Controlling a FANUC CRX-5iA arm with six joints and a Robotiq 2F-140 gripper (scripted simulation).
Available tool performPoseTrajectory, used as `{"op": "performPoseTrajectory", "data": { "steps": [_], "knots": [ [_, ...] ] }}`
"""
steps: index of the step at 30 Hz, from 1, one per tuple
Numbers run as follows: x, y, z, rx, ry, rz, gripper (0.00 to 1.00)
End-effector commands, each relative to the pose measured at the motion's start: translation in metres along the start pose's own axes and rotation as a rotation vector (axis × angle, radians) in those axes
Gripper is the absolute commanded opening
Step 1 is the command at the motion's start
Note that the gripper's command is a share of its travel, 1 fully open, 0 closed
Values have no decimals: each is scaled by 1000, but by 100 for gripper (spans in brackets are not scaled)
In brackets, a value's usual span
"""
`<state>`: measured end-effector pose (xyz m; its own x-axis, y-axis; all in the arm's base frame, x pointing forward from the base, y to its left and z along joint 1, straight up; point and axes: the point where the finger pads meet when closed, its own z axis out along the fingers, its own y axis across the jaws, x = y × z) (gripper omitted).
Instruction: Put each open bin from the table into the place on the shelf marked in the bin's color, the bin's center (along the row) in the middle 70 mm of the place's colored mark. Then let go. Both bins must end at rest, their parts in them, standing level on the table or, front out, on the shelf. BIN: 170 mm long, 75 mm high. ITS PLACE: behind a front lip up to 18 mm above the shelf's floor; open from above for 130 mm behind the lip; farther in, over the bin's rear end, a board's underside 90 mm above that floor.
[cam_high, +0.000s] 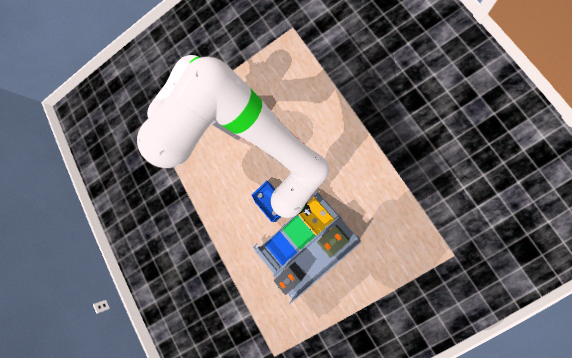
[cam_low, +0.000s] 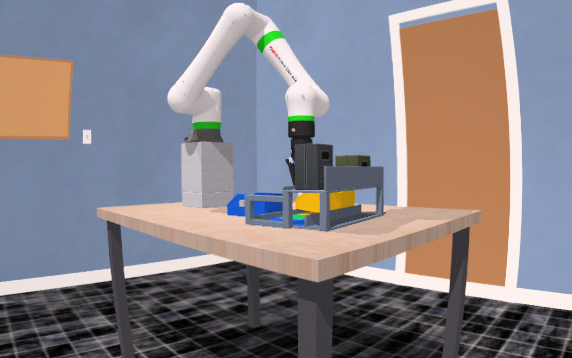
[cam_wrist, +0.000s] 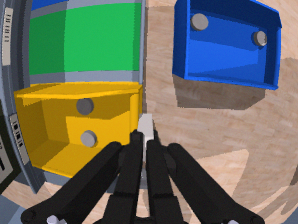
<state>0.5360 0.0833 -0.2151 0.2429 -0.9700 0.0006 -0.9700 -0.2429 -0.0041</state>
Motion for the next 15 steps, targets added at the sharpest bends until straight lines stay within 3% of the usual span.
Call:
{"op": "performPoseTrajectory", "data": {
  "steps": [1, 15],
  "knots": [
    [0, -2, 0, 0, 0, 0, 0],
    [0, -6, 0, 0, 0, 0, 0]
  ]
}}
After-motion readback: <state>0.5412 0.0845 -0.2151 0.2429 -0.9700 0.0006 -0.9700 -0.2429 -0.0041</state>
